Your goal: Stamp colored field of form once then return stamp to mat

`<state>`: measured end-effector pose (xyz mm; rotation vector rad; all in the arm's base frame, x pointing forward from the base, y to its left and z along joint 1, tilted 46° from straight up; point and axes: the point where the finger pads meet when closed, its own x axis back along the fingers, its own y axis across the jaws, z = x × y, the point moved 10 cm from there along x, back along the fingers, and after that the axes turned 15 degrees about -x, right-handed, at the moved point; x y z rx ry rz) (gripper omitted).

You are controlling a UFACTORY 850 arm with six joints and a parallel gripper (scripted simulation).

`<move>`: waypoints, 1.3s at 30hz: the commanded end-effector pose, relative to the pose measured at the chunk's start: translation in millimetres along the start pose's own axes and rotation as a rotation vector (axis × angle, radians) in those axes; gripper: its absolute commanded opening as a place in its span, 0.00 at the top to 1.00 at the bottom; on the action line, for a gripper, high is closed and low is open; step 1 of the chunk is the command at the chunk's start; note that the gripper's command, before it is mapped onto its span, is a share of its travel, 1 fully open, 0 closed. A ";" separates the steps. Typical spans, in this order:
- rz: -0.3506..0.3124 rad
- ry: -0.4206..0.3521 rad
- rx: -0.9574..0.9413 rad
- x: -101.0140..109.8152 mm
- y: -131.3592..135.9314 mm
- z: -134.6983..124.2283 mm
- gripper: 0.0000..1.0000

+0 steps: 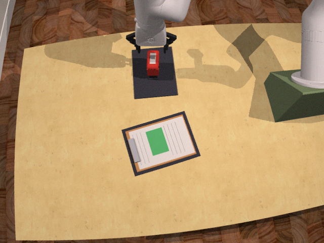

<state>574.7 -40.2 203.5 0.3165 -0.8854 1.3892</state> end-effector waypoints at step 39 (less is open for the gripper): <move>-0.006 -0.004 -0.531 54.4 22.9 -128.8 0.00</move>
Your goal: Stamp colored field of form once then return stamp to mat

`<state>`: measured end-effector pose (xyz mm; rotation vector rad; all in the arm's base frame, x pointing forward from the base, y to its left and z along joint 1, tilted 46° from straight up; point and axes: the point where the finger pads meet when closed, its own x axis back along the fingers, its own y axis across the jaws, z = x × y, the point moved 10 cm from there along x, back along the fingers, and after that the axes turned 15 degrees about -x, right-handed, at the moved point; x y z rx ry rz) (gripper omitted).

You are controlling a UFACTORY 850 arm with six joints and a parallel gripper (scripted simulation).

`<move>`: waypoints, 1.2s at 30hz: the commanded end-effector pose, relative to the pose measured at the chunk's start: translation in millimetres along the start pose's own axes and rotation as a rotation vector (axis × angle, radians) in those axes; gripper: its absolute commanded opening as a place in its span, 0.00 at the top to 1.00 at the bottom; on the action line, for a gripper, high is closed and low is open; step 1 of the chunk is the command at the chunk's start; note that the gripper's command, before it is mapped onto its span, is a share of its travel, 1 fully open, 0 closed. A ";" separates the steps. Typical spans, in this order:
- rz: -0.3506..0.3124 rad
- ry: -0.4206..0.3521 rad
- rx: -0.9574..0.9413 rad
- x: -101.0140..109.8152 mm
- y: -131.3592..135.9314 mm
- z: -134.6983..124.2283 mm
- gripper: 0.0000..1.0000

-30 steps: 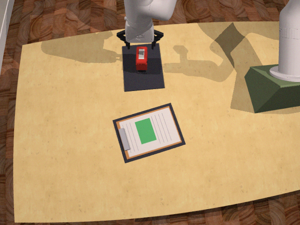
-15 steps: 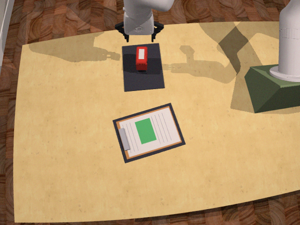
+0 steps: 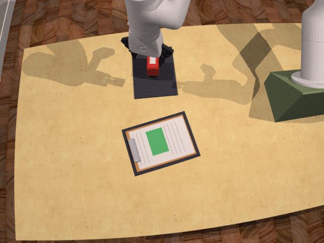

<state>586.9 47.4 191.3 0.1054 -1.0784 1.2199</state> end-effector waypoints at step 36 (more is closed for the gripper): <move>0.025 0.001 -0.964 -87.3 146.2 -176.2 0.00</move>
